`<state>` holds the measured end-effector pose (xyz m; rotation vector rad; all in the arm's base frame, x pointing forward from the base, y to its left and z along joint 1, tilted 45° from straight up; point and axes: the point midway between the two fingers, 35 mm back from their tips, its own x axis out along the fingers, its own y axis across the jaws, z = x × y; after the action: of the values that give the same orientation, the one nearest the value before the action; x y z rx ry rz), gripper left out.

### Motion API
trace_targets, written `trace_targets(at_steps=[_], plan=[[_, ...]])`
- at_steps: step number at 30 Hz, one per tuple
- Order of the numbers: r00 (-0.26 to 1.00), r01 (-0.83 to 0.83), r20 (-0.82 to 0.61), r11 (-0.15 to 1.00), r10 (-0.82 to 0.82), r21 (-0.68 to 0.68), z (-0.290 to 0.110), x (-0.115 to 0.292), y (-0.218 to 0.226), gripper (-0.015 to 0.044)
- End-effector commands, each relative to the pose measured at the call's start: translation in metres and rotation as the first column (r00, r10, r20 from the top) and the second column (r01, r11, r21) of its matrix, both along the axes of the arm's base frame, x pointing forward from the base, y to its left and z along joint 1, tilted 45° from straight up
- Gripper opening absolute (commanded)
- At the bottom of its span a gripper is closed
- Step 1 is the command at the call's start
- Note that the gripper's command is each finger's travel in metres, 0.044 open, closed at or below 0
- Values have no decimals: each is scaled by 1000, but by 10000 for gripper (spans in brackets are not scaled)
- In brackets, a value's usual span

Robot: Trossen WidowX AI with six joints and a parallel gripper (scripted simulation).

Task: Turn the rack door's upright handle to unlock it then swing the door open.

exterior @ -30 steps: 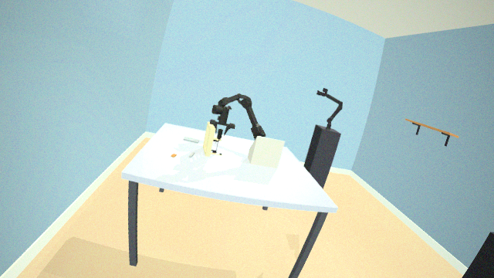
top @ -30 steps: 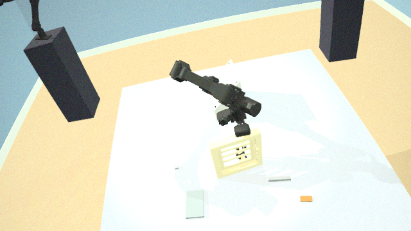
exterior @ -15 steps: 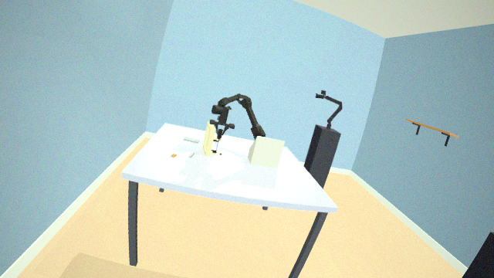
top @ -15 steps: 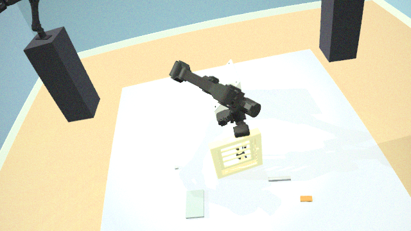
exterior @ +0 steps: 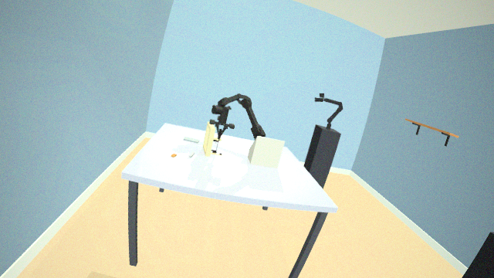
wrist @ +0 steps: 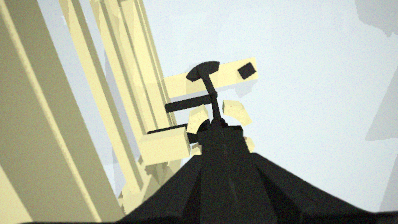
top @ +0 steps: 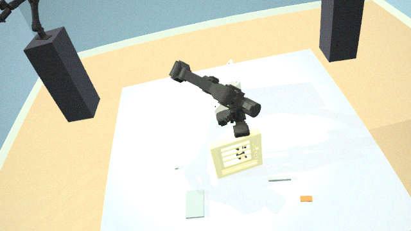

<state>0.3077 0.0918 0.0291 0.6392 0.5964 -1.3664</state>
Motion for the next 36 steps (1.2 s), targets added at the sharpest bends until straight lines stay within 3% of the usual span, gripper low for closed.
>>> trace_targets(at_steps=[1,13,36], plan=[[1000,2,3,1000,-2,0,0,0,0,63],[1000,-8,-7,1000,8,-2,0,0,0,12],[881,-350,-338,937,331,5,9,-20,-13,12]])
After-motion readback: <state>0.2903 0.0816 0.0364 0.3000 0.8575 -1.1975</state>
